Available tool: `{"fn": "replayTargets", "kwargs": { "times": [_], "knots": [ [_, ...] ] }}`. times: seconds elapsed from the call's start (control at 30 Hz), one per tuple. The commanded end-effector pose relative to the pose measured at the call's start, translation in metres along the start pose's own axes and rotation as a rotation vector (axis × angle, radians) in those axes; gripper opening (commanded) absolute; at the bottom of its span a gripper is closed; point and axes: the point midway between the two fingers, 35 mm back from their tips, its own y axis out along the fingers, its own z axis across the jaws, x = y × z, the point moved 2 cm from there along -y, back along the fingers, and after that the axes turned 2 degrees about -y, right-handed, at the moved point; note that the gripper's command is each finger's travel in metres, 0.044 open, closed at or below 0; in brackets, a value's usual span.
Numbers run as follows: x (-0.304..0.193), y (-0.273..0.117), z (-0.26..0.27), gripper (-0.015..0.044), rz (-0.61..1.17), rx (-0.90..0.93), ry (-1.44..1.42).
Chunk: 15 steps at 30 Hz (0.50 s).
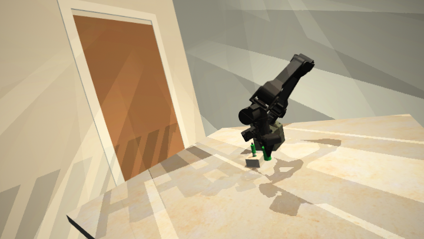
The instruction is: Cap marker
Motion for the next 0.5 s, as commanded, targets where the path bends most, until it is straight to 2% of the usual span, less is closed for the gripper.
{"fn": "replayTargets", "kwargs": {
  "times": [0.0, 0.47],
  "knots": [
    [0.005, -0.007, -0.012, 0.0000, -0.006, -0.004, 0.005],
    [0.018, -0.030, -0.057, 0.0000, -0.017, -0.016, 0.008]
  ]
}}
